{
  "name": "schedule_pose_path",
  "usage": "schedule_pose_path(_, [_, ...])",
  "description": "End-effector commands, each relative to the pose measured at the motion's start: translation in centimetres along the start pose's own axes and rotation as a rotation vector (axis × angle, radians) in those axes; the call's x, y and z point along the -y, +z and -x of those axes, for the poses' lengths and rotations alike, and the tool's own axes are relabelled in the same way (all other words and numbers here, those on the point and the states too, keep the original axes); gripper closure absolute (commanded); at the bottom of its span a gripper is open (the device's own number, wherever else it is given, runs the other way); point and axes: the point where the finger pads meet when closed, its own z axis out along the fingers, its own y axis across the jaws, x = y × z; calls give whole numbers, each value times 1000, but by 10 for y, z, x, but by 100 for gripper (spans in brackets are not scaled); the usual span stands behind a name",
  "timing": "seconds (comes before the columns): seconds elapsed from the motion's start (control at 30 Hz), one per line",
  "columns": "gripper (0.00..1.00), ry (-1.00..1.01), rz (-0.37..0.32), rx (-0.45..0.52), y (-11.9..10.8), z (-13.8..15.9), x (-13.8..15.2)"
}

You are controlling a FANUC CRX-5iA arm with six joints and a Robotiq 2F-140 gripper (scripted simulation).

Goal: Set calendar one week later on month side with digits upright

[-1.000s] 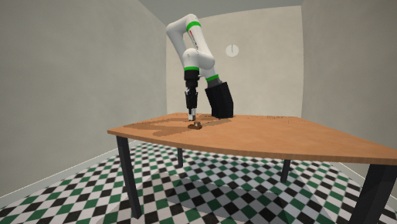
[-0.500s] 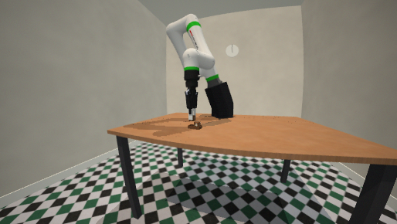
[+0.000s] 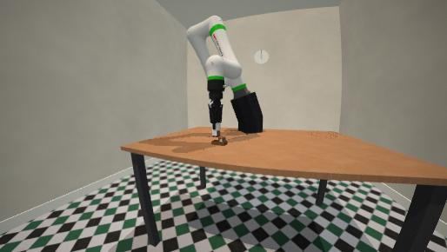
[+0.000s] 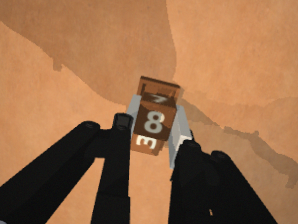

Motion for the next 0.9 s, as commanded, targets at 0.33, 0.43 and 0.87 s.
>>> schedule_pose_path(0.33, [83,0,-1,0,10,0,0])
schedule_pose_path(0.43, [83,0,-1,0,12,0,0])
schedule_pose_path(0.87, [83,0,-1,0,19,0,0])
